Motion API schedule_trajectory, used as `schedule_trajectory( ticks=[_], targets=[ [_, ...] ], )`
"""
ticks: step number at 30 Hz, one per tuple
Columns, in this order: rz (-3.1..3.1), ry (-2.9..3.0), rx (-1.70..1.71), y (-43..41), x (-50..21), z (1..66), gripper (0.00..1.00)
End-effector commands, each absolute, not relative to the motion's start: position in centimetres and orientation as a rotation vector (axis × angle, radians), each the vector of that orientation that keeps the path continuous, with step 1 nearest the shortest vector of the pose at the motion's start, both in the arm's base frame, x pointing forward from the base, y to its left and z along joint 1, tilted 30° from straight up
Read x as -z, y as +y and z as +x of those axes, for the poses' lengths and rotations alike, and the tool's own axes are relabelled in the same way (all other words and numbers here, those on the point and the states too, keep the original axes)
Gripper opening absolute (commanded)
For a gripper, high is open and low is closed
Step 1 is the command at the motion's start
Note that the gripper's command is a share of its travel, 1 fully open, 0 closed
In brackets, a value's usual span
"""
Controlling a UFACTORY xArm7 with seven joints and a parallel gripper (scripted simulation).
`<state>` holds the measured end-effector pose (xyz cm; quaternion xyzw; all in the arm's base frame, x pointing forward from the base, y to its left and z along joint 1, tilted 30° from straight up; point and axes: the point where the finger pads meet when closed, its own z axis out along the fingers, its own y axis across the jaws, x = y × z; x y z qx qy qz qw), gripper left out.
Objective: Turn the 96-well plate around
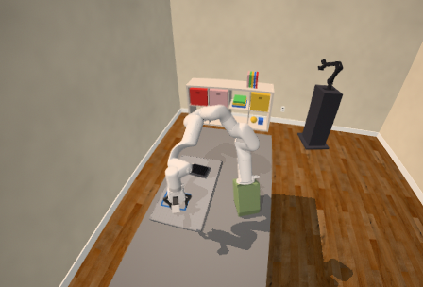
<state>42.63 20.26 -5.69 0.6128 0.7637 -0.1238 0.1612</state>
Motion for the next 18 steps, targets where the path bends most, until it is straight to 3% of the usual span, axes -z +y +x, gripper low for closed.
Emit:
schedule_trajectory(
  ticks=[1, 18],
  targets=[
    [1.731, 2.196, 0.349, 18.9, 4.8, 43.6, 1.0],
    [1.572, 2.303, 0.384, 13.5, 2.5, 45.6, 1.0]
  ],
)
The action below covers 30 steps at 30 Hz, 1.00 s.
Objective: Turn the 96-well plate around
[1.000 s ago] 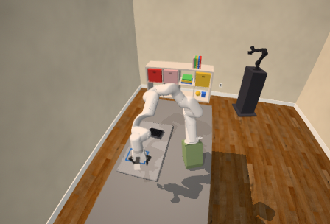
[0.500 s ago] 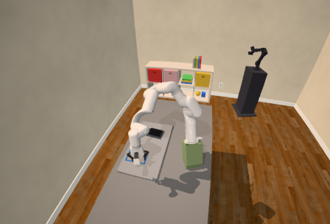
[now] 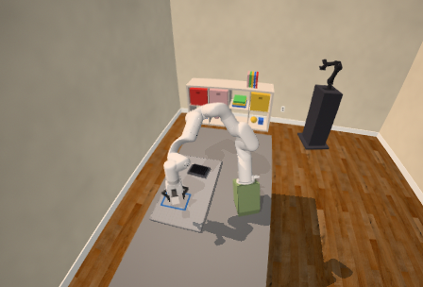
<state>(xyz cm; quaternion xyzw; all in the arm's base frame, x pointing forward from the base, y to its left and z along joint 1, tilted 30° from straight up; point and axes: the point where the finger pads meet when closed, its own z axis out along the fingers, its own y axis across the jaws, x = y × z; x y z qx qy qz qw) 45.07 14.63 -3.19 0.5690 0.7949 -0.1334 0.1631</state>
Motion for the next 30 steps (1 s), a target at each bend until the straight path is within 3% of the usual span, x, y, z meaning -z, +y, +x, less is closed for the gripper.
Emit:
schedule_trajectory(
  ticks=[1, 30],
  targets=[
    [1.572, 2.303, 0.384, 13.5, 2.5, 45.6, 1.0],
    [1.365, 2.427, 0.444, 3.9, -1.3, 47.2, 1.0]
  ],
)
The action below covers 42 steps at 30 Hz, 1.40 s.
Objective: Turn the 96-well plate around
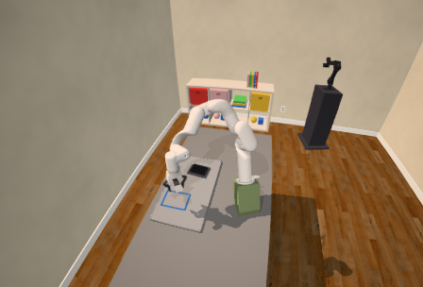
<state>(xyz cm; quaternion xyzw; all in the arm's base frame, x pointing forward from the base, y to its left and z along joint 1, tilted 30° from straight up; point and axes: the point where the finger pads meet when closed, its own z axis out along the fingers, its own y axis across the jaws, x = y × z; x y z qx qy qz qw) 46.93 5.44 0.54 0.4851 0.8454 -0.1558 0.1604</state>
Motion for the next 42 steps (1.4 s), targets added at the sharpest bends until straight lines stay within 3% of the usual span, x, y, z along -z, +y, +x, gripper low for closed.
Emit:
schedule_trajectory(
  ticks=[1, 42],
  targets=[
    [1.365, 2.427, 0.444, 3.9, -1.3, 47.2, 1.0],
    [0.986, 2.625, 0.57, -9.5, -6.0, 45.1, 1.0]
  ],
)
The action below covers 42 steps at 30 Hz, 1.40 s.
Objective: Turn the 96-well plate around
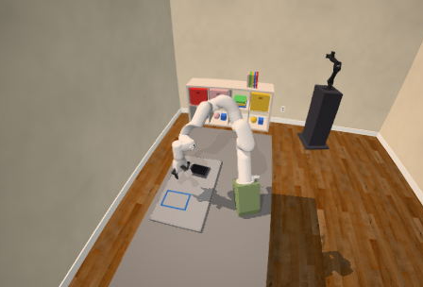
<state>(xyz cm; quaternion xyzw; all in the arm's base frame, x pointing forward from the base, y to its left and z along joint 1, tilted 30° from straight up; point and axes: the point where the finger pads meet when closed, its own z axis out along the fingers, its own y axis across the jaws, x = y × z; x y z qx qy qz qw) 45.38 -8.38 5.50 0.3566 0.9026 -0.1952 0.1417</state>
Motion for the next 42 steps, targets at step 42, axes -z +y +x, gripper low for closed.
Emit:
schedule_trajectory(
  ticks=[42],
  targets=[
    [0.584, 2.798, 0.686, -21.5, -9.9, 37.9, 1.0]
  ],
)
